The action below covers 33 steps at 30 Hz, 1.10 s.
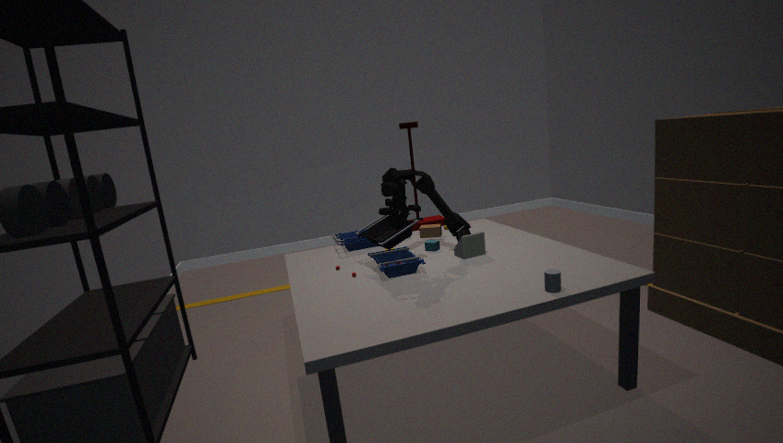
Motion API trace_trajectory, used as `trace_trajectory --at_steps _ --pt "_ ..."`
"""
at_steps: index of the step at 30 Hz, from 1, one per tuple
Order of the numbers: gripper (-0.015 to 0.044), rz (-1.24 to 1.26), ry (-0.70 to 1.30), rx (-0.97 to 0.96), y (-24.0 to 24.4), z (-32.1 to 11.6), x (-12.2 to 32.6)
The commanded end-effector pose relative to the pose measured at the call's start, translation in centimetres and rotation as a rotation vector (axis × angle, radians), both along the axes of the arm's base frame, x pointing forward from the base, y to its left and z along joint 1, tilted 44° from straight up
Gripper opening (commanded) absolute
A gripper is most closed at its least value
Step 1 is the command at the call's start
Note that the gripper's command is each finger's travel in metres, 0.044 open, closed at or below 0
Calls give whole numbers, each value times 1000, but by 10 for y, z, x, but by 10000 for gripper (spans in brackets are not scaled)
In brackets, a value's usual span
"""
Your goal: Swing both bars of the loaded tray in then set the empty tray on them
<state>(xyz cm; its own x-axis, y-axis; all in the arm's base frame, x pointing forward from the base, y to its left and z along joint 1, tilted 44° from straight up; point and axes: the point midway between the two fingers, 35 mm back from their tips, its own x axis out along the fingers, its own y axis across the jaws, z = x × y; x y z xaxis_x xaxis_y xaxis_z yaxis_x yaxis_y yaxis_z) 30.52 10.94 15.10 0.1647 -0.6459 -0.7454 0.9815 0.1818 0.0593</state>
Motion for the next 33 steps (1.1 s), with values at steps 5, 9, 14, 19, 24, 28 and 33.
trace_trajectory --at_steps 5,9,14,19,24,28,33 --pt "0 -3 -15 -2 -2 -3 1" --pt "0 -27 -21 -4 -7 -9 3" --pt "0 -58 -28 -6 -15 -17 4" --pt "0 -92 -36 -9 -23 -25 5" --pt "0 -127 -43 -12 -31 -33 6" --pt "0 -141 -46 -13 -33 -36 4" --pt "0 -161 -51 -15 -35 -39 1"
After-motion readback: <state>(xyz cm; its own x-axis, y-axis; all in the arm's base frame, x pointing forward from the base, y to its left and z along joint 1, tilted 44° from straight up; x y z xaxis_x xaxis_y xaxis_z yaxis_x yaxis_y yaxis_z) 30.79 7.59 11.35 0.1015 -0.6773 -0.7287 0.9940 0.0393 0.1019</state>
